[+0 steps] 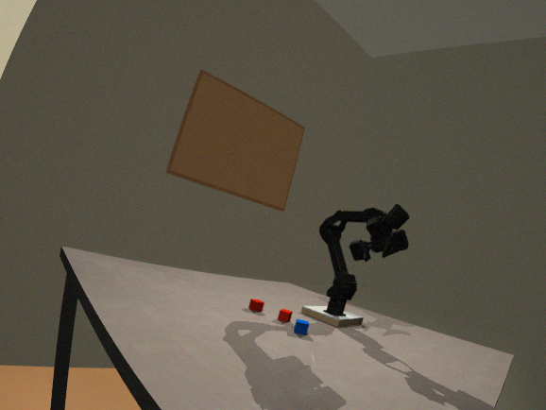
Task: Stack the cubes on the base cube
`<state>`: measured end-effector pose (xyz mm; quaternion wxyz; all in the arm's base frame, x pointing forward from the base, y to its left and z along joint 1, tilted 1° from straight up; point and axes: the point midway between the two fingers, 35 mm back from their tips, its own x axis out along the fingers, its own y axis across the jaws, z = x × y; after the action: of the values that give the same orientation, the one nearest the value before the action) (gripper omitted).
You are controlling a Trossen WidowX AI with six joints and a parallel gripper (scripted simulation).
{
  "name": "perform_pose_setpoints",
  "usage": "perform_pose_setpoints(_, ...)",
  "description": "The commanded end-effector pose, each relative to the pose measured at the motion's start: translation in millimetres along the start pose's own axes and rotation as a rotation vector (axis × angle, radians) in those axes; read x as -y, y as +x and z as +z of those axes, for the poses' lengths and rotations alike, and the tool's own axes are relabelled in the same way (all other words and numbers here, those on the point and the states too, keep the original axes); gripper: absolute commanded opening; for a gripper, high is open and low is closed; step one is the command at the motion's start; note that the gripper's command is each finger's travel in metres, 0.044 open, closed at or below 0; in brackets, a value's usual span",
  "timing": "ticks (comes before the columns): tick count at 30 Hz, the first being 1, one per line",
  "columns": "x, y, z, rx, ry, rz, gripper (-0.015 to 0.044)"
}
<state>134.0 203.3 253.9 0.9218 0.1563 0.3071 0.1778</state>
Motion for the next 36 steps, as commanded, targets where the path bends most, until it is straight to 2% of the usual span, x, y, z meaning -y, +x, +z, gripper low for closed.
perform_pose_setpoints(1,10,13,4,-0.032,0.012,-0.08,0.0265)
perform_pose_setpoints(19,95,64,19,-0.22,0.212,-0.488,0.0265)
perform_pose_setpoints(36,188,75,24,-0.428,0.587,-0.787,0.0265)
